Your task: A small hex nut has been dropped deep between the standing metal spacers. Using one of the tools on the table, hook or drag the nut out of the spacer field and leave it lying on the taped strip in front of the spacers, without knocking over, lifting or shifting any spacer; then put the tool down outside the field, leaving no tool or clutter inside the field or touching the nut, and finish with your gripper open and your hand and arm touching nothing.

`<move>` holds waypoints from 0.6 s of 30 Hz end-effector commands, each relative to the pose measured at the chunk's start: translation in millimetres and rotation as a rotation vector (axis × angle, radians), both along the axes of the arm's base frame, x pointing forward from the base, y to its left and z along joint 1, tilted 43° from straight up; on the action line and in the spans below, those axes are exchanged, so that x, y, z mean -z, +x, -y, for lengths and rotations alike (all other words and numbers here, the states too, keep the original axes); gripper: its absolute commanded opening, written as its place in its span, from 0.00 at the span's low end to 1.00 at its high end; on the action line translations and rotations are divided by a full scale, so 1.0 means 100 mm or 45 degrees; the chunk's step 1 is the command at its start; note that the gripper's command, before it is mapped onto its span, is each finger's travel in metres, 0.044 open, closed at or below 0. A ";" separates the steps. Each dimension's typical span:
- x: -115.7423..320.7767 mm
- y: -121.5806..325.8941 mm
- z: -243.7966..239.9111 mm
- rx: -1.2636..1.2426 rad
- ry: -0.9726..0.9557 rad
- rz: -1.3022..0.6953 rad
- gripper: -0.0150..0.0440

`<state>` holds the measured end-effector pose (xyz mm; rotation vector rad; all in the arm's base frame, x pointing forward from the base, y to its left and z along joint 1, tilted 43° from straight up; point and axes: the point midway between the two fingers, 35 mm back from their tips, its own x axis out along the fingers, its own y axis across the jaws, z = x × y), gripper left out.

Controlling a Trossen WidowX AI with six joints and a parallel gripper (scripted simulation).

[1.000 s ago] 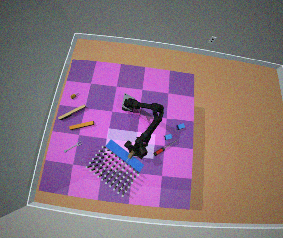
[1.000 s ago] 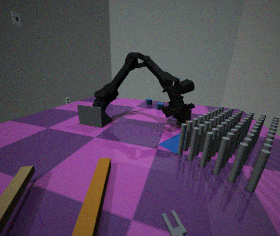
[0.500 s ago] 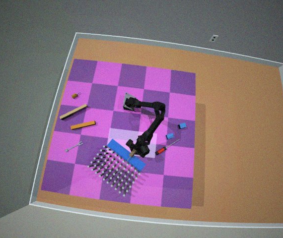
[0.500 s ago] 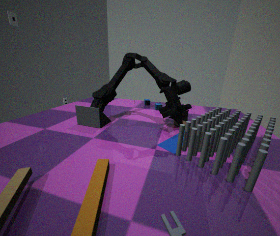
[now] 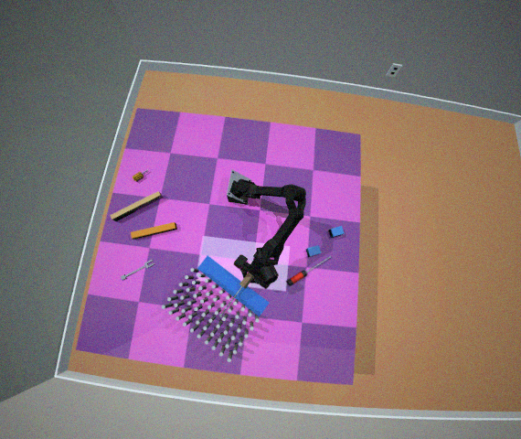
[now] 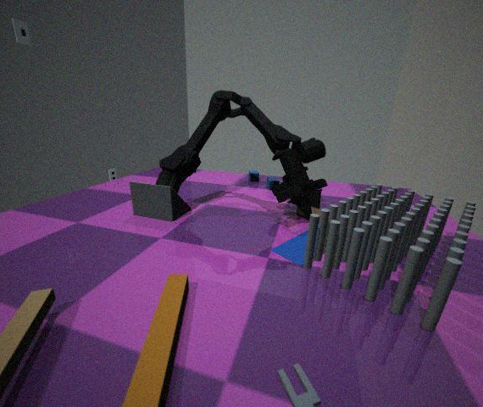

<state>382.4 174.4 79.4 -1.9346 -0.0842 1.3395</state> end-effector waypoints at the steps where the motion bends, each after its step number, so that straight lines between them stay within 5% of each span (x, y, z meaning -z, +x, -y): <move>1: -0.02 -0.03 -0.01 0.004 0.004 0.003 0.25; 18: -0.05 -0.15 -0.03 0.004 0.005 0.002 0.25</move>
